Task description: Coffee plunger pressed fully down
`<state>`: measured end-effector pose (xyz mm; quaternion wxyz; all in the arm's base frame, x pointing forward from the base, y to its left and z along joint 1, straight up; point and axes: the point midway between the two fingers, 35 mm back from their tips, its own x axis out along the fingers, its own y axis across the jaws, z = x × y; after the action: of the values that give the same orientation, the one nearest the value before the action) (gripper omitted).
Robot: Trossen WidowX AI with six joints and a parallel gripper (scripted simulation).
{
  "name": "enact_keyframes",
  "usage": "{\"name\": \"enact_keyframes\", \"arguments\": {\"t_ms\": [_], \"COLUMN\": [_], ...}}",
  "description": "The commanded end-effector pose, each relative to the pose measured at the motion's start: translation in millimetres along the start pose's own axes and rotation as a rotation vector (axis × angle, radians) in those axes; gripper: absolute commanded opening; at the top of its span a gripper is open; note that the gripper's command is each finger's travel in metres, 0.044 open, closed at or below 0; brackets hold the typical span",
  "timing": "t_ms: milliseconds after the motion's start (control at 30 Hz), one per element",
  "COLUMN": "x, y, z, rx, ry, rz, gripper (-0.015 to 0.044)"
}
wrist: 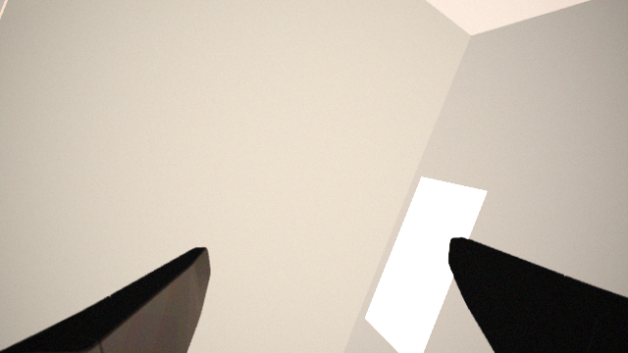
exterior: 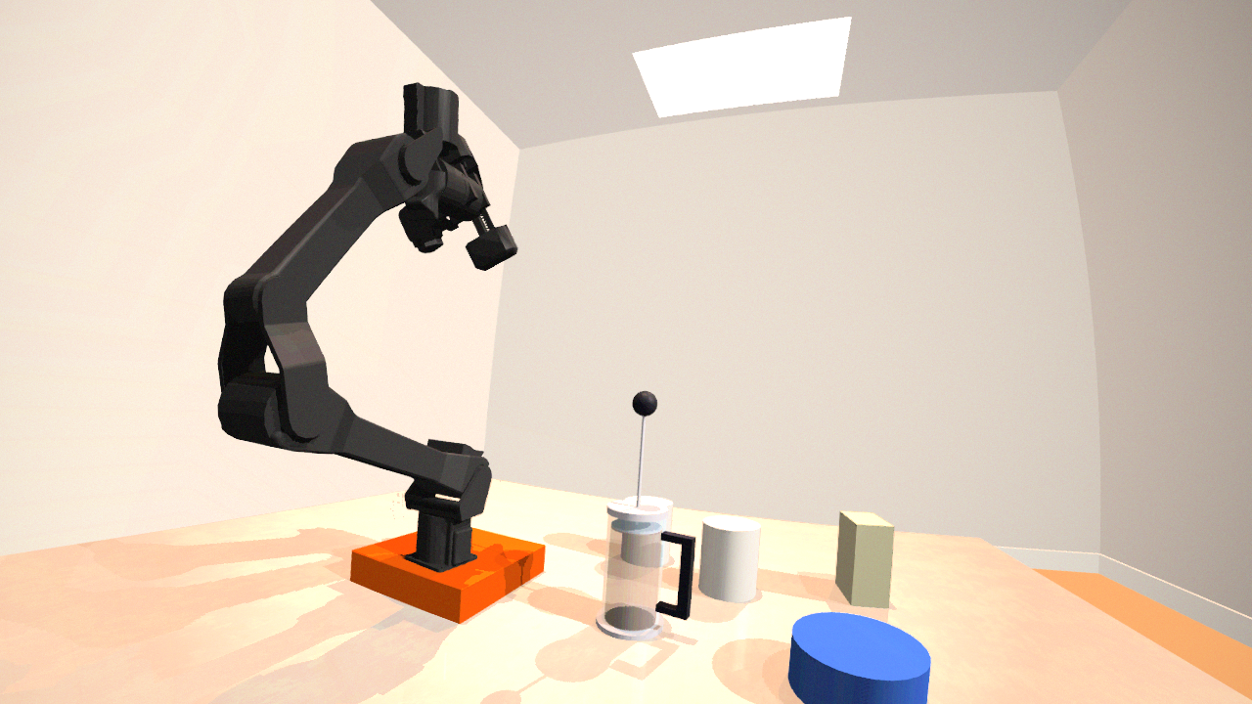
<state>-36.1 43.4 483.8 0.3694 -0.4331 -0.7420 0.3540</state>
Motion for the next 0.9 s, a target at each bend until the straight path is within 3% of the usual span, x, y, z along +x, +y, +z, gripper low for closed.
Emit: {"name": "enact_keyframes", "arguments": {"t_ms": [0, 167, 433, 633, 867], "x": [1, 18, 31, 14, -28], "y": [1, 27, 98, 138, 186], "z": [0, -8, -45, -74, -104], "rx": [0.010, 0.211, 0.722, 0.999, 1.321], "ry": [0.006, 0.143, 0.619, 0.987, 1.471], "rz": [0.008, 0.147, 0.340, 0.325, 0.144], "gripper": [0.0426, 0.0440, 0.0440, 0.0440, 0.0440]}}
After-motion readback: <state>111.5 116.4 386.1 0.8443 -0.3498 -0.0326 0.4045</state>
